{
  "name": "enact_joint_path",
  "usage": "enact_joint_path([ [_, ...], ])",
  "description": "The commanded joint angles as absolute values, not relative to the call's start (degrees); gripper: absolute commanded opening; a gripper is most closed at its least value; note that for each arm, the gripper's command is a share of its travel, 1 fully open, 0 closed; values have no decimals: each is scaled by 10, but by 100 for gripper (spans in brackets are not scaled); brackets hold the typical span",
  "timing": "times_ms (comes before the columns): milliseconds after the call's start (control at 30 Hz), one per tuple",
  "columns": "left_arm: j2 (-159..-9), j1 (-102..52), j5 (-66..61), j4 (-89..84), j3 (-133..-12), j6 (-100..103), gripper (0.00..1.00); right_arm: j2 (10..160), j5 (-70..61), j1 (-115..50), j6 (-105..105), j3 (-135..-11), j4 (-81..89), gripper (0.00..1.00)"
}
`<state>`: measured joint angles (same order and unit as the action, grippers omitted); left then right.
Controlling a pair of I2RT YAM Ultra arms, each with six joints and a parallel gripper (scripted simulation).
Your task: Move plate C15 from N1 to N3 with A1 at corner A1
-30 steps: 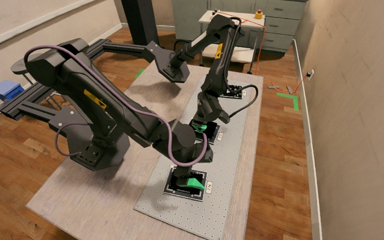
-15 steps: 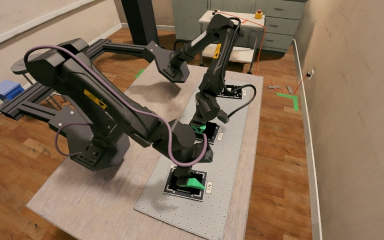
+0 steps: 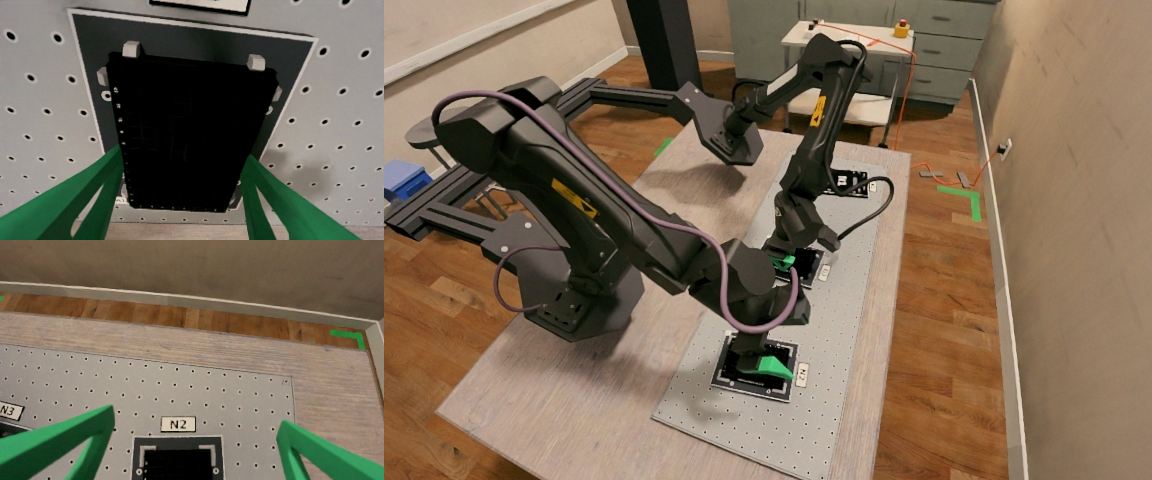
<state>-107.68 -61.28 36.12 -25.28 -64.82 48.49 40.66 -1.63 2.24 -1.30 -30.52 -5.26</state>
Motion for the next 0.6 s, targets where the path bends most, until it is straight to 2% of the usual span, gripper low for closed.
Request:
enact_joint_path([
  [0,-1080,-616,368,-249,-645,484,79,397,-19,24,-12,-308,-54,100],
  [233,-1066,-627,371,-281,-663,498,79,397,-19,24,-12,-308,-54,100],
  [267,-1066,-627,371,-281,-663,498,90,397,-19,24,-12,-308,-54,100],
  [333,-1066,-627,371,-281,-663,498,90,397,-19,24,-12,-308,-54,100],
  [367,-1066,-627,371,-282,-663,498,100,397,-19,24,-12,-308,-54,100],
  [567,-1049,-626,372,-273,-655,492,100,397,-19,24,-12,-308,-54,100],
])
